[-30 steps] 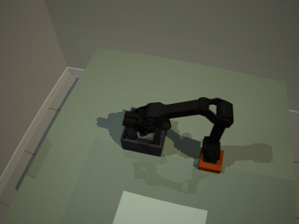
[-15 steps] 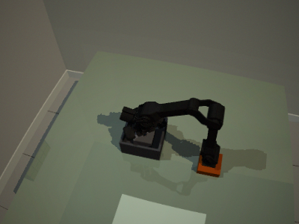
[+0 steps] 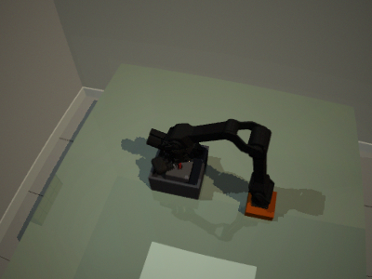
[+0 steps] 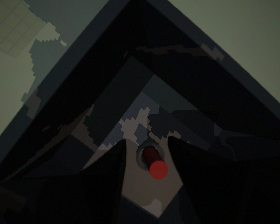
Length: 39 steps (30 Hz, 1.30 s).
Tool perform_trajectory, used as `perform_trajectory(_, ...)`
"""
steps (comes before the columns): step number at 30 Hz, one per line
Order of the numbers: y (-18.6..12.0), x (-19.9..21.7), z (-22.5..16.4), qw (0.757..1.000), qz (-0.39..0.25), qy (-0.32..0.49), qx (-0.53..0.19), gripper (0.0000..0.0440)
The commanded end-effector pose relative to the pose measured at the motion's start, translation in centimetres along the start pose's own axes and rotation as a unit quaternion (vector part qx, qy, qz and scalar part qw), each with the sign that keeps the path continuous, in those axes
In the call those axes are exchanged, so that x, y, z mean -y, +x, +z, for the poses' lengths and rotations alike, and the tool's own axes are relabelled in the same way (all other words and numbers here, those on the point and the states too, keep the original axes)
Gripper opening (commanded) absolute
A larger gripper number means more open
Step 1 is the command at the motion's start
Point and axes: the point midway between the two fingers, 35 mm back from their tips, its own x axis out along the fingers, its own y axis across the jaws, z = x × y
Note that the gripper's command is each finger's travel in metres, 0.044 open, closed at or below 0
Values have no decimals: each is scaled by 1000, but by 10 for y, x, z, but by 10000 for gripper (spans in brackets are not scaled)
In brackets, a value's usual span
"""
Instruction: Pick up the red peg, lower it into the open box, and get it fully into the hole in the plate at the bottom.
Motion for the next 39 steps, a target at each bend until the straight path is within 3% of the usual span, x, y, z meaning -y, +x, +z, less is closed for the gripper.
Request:
perform_trajectory(1, -4, -5, 8, 1000, 6, -5, -5, 254)
perform_trajectory(8, -14, -23, 24, 999, 30, -7, -20, 438)
perform_trajectory(23, -50, -72, 54, 994, 103, -22, -25, 440)
perform_trajectory(39, -57, -81, 61, 993, 112, -25, -16, 440)
